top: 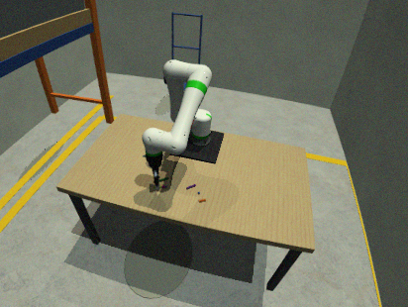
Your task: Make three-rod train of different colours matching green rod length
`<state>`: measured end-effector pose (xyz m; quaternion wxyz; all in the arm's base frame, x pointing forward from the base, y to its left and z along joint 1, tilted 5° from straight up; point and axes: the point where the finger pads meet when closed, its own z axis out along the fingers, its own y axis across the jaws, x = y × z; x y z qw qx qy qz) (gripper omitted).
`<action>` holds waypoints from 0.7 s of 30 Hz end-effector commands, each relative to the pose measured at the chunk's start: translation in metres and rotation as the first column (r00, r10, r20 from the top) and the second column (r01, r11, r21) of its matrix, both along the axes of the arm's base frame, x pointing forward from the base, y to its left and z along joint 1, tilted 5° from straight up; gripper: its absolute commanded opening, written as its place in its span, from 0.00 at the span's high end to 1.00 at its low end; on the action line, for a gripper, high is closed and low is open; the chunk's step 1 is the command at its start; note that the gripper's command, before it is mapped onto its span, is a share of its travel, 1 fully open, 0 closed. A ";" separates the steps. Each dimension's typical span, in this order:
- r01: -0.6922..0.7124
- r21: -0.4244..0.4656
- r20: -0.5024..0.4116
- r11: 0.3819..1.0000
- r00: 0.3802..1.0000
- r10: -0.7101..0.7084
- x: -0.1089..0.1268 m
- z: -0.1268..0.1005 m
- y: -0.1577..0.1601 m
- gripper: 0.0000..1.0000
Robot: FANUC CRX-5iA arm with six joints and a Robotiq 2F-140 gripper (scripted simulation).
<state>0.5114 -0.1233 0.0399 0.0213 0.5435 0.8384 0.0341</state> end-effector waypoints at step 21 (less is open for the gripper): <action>0.000 0.000 0.000 1.000 1.000 0.000 -0.006 0.079 -0.003 0.85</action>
